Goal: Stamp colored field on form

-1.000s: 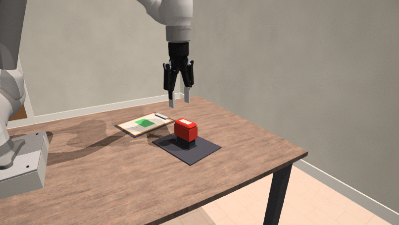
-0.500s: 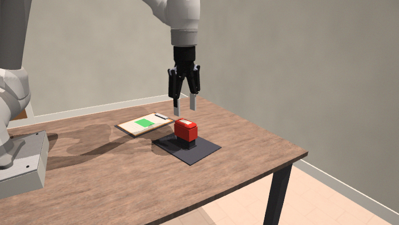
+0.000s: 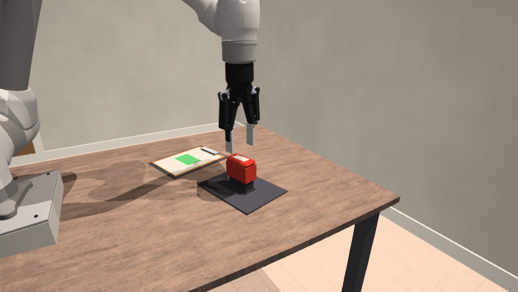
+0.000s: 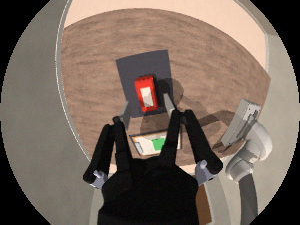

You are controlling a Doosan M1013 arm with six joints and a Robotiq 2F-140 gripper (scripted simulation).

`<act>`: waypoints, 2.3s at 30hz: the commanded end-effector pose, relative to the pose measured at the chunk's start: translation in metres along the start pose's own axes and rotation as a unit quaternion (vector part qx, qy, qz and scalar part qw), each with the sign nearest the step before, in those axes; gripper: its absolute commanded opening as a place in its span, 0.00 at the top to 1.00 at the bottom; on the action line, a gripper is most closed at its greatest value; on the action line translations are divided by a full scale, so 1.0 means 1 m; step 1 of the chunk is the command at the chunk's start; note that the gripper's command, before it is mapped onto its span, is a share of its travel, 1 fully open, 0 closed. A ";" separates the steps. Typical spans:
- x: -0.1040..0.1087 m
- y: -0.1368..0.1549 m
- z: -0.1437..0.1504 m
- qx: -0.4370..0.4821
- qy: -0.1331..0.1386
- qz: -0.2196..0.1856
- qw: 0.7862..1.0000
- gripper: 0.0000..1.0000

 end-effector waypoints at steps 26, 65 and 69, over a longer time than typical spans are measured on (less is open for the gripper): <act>-0.089 0.000 0.000 0.000 0.000 0.000 1.000 0.50; -0.093 0.000 0.000 0.000 0.000 0.000 1.000 0.84; -0.093 0.000 0.000 0.000 0.000 0.000 1.000 0.84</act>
Point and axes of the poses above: the point where the finger pads meet when closed, its own x axis back along the fingers, its own z axis across the jaws, y = z × x, the point moved 10 cm from there along x, back along the fingers, and after that the axes turned 1 degree about x, right-handed, at the moved point
